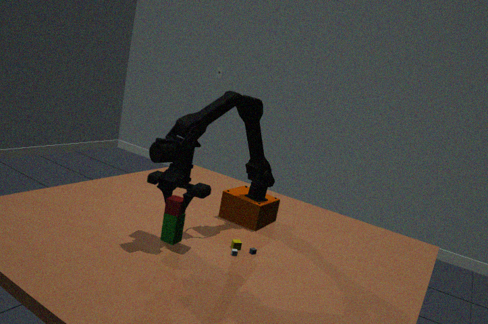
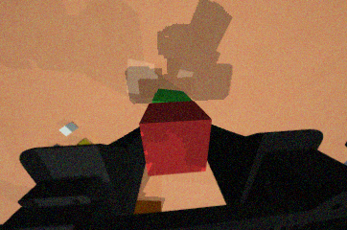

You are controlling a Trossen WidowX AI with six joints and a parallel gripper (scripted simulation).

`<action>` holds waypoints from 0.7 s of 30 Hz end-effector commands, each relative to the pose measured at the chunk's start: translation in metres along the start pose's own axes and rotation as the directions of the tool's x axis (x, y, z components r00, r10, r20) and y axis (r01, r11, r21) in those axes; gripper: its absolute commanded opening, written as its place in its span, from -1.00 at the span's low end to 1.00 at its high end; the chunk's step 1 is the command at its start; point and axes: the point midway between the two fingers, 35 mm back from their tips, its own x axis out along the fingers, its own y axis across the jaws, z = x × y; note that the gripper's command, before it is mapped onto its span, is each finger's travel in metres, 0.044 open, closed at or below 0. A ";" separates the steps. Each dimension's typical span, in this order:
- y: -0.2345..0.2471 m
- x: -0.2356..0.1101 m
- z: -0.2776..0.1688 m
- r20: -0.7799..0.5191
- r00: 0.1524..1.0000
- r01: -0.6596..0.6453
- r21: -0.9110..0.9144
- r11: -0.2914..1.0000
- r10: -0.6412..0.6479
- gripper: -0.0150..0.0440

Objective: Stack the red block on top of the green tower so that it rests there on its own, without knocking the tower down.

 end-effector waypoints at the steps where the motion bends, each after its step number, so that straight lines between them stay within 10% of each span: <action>1: 0.001 0.001 0.000 -0.001 1.000 -0.006 0.003 1.000 0.006 -0.49; 8: 0.001 -0.006 0.000 -0.001 1.000 -0.006 0.003 1.000 0.006 -0.49; 21: 0.001 0.000 -0.001 -0.006 1.000 -0.003 0.000 1.000 0.003 0.67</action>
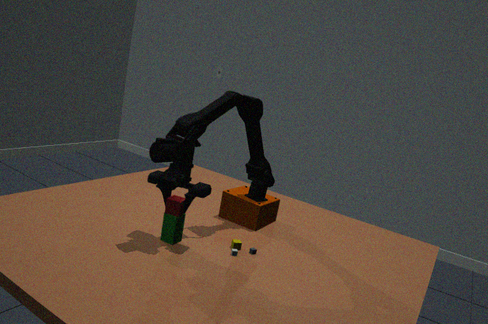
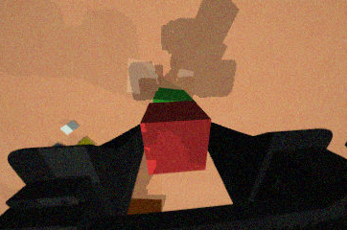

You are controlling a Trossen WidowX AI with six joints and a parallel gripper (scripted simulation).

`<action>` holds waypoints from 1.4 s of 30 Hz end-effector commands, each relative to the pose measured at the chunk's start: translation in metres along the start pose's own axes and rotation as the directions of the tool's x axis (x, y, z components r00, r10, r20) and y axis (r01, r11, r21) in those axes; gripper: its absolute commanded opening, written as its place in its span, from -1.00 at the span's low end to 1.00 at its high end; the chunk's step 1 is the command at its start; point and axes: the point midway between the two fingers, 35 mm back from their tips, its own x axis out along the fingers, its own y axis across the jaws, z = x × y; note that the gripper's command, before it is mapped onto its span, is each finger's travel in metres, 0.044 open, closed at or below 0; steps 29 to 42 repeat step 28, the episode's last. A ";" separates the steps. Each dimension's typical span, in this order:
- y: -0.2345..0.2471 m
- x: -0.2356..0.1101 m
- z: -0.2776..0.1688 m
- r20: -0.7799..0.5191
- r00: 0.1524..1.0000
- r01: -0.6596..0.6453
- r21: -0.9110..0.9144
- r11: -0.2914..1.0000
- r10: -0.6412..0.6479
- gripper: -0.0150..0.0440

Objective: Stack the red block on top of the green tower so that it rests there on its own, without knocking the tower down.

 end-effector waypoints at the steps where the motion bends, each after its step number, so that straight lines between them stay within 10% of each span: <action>1: 0.000 0.001 0.000 -0.001 1.000 0.000 0.000 1.000 0.000 0.75; 4: 0.000 0.001 0.000 -0.001 1.000 0.000 0.000 1.000 0.000 1.00; 42: 0.000 0.001 0.000 -0.001 1.000 0.000 0.000 1.000 0.000 1.00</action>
